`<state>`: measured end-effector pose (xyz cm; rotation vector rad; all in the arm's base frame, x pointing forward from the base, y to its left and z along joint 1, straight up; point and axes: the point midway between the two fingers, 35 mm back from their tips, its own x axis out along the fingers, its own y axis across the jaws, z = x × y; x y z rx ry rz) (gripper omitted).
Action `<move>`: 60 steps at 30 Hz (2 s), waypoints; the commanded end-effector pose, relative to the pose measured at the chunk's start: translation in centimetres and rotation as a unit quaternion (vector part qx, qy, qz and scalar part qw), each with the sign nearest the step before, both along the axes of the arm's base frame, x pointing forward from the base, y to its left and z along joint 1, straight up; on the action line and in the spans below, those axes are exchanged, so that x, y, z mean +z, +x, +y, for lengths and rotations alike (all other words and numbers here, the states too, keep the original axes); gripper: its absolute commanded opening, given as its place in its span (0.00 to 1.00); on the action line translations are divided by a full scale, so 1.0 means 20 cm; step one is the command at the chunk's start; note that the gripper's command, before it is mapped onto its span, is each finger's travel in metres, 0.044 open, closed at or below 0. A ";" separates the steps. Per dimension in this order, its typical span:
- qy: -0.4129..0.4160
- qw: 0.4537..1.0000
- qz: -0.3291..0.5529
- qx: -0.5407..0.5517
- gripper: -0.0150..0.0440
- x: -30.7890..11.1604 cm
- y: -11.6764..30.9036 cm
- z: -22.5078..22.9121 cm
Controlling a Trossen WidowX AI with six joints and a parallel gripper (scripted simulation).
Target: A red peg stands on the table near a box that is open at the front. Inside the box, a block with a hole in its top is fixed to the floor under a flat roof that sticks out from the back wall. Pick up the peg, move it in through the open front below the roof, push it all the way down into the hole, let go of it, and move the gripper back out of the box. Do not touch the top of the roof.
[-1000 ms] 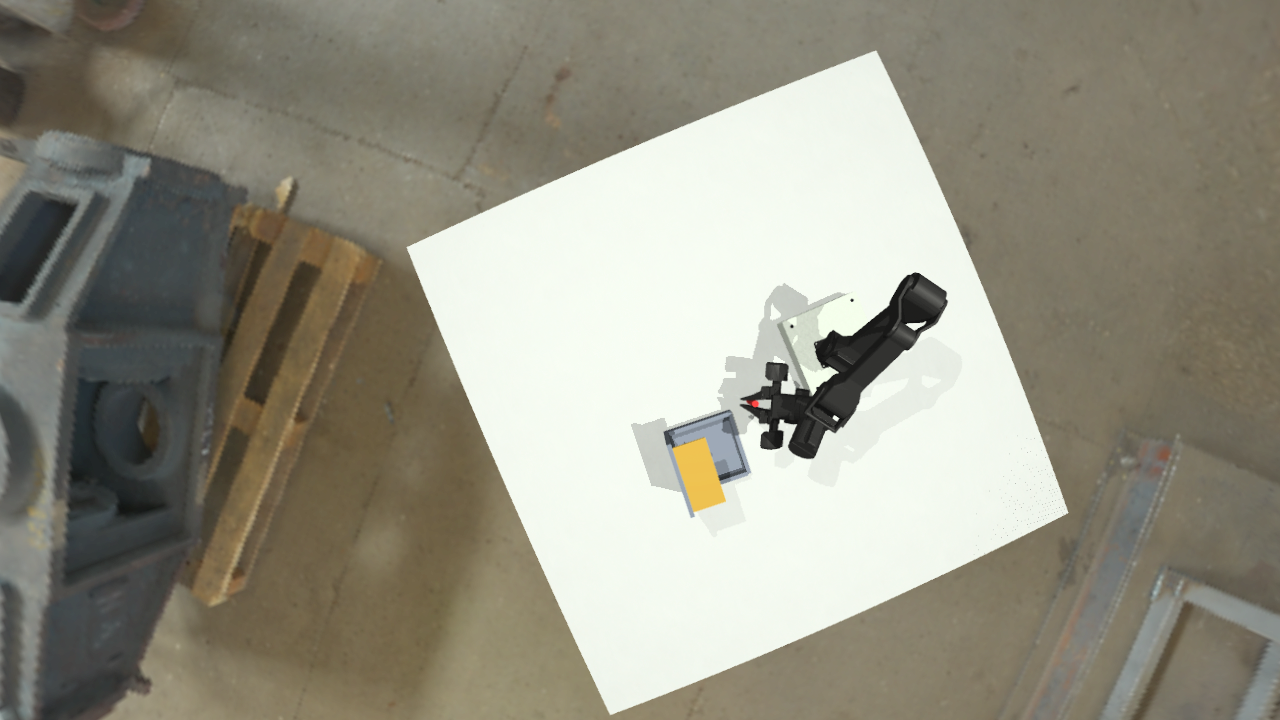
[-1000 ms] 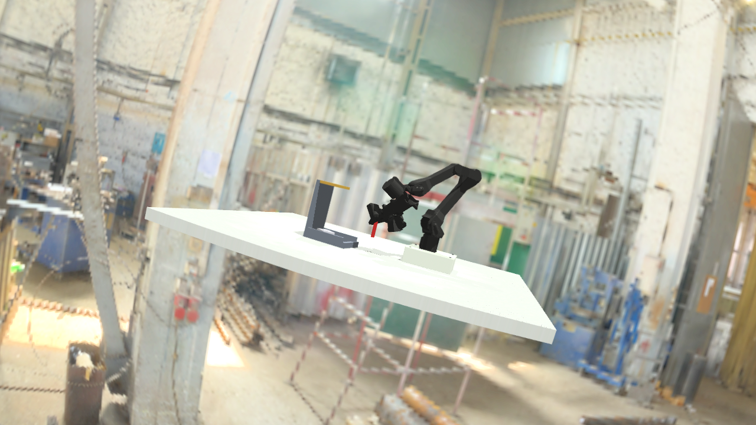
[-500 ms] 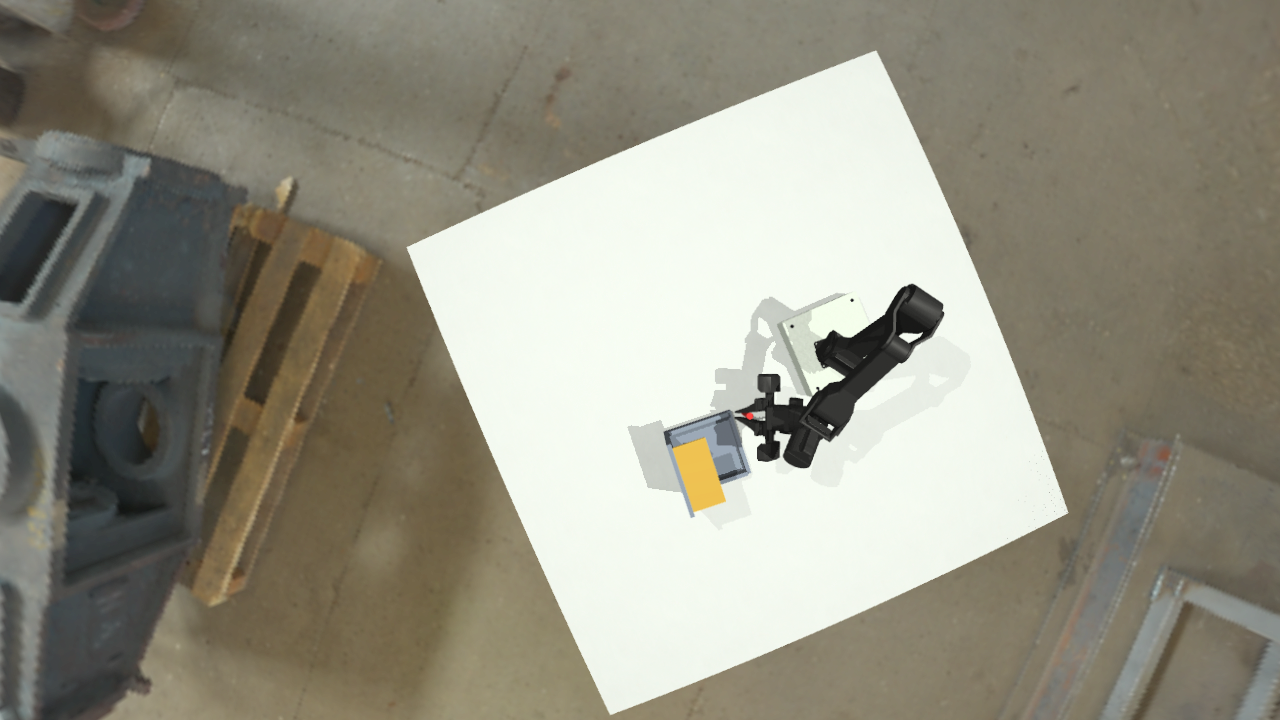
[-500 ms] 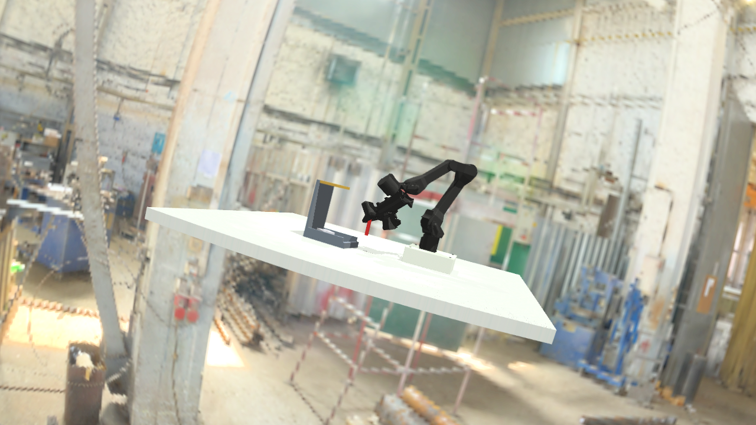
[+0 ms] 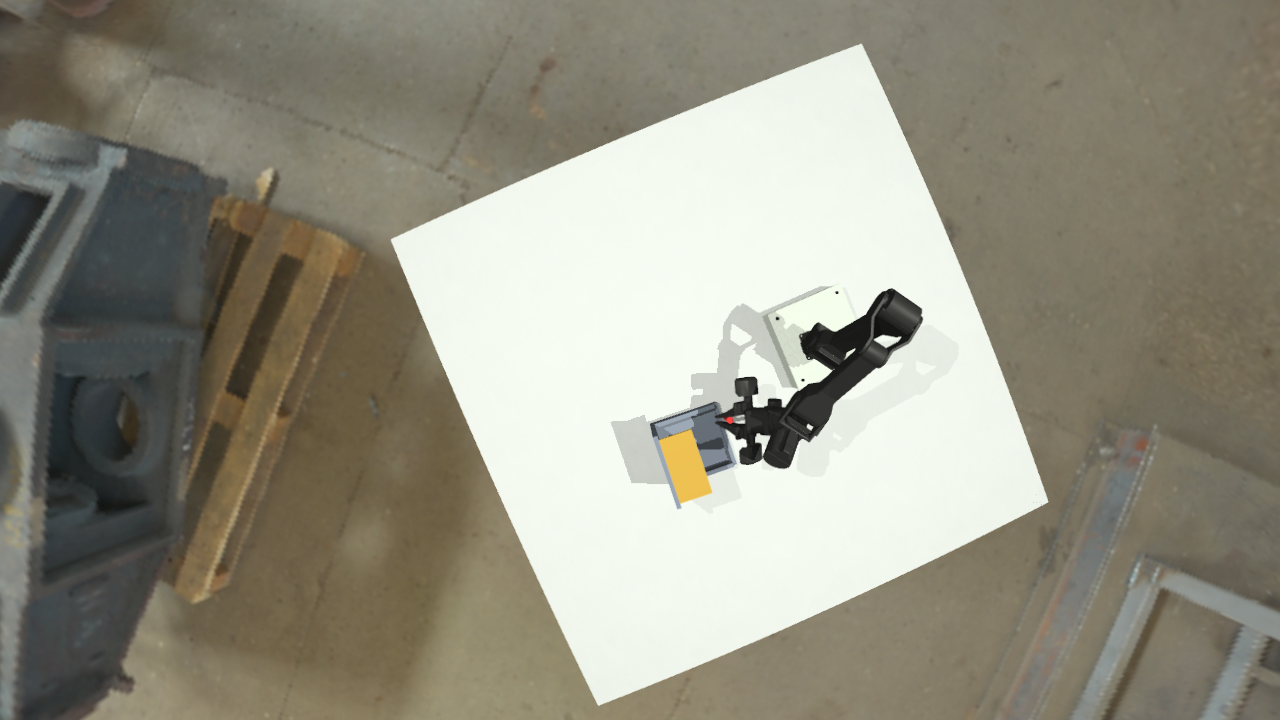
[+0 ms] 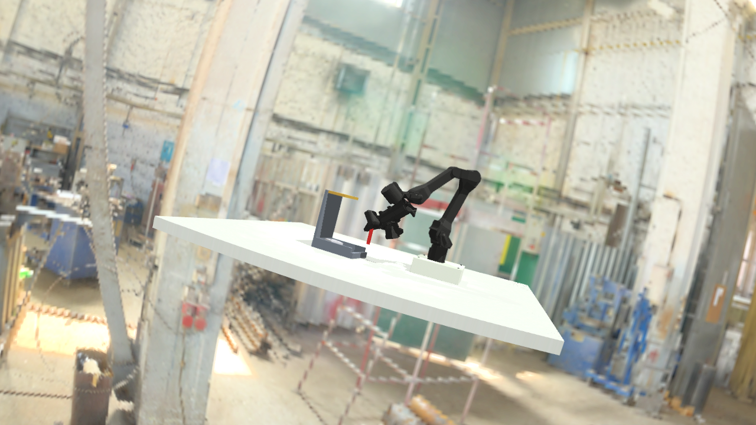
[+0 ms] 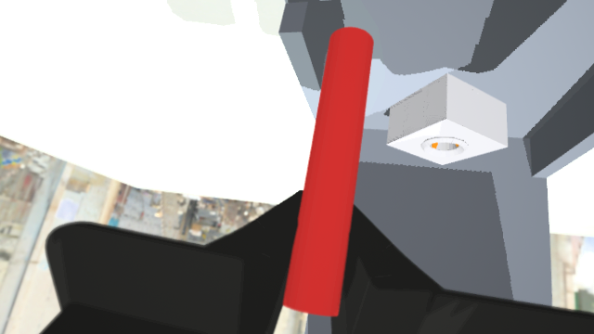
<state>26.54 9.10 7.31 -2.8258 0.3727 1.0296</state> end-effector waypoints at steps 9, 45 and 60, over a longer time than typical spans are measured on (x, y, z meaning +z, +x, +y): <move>-0.001 1.000 -0.001 0.030 0.25 0.00 0.09 0.09; -0.004 0.997 -0.010 0.079 0.25 -0.02 0.41 0.24; -0.004 0.997 -0.010 0.079 0.25 -0.02 0.44 0.22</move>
